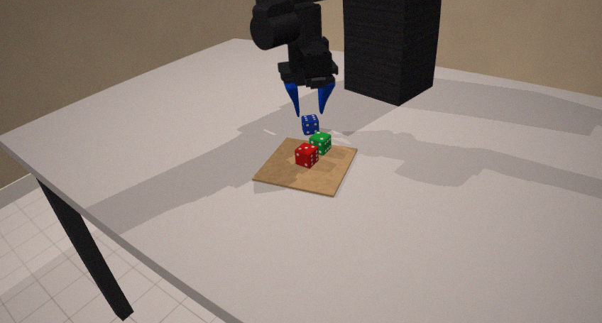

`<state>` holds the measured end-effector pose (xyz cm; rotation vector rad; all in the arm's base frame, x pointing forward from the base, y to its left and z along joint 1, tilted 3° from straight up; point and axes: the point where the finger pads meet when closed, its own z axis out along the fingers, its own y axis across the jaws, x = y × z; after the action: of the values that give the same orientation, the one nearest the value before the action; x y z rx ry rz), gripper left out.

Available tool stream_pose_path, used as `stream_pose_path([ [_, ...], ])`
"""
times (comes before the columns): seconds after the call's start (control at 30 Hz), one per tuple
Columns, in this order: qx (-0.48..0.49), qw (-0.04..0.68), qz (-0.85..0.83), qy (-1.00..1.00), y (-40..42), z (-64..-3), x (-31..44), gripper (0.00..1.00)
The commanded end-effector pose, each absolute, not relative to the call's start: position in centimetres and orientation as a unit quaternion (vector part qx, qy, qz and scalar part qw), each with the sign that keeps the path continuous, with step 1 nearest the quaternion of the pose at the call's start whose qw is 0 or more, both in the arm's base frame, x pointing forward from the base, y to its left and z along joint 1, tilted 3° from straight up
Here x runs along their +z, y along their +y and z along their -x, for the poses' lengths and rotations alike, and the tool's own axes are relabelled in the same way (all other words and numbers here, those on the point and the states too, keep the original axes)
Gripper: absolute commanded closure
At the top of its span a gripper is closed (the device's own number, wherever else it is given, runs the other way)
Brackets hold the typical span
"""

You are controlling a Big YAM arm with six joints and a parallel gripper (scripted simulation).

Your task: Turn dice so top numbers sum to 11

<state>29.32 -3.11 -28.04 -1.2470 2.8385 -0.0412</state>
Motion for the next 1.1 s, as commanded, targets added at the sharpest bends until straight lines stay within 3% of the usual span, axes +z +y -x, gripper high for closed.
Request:
stream_pose_path([
  [0.0, -0.014, 0.024, 0.401, 0.916, -3.4, -29.5, -27.8, 0.55],
  [1.07, -0.014, 0.025, 0.400, 0.916, -3.4, -29.7, -31.8, 0.55],
])
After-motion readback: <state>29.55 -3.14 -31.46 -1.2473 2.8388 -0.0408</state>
